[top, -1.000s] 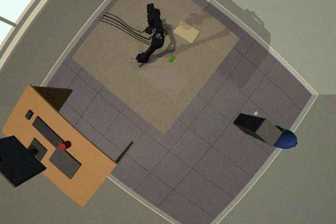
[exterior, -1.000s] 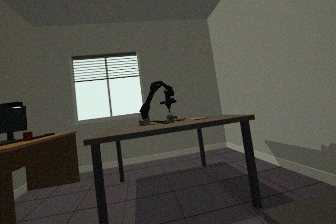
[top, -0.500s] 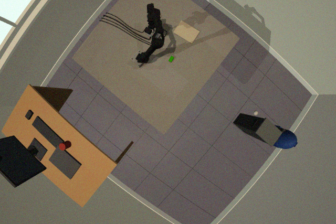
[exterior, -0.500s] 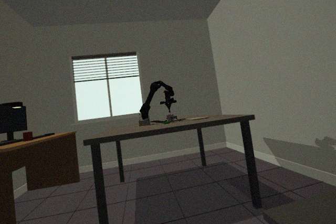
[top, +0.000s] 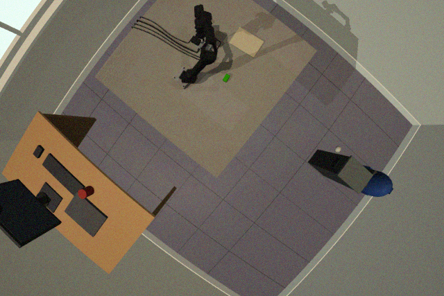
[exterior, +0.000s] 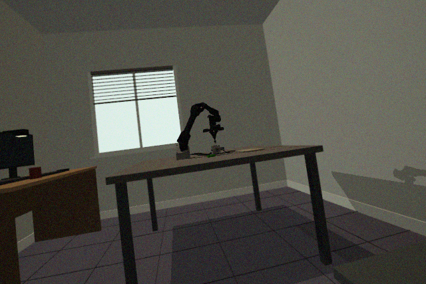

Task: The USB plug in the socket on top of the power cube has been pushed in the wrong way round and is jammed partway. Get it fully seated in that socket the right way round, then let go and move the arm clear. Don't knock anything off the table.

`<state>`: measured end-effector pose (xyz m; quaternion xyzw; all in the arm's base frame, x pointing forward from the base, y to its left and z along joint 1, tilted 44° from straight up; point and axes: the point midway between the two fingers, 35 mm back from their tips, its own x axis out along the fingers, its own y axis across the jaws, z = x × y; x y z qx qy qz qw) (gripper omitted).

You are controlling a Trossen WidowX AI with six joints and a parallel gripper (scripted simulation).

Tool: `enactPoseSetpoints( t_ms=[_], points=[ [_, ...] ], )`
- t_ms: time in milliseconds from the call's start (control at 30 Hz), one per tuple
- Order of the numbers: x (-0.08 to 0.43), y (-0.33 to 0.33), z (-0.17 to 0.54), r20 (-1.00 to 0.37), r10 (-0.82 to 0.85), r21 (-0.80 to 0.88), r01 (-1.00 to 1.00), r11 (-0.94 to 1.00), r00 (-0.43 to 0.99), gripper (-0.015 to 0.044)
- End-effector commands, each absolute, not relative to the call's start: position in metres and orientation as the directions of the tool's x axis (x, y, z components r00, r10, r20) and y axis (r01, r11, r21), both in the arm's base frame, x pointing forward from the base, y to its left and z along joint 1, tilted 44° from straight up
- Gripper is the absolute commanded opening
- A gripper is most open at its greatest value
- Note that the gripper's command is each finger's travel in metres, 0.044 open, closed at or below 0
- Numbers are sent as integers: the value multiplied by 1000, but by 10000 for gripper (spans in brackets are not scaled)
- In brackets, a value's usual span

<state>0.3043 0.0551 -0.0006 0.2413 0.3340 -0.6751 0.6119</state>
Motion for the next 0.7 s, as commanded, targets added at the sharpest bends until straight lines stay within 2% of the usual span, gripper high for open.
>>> enactPoseSetpoints(
  t_ms=[0, 667],
  points=[
    [304, 55, -2, -738, -661, -154, 988, -33, -137, 0],
    [303, 54, -4, -744, -654, -146, 988, -41, -137, 0]
  ],
)
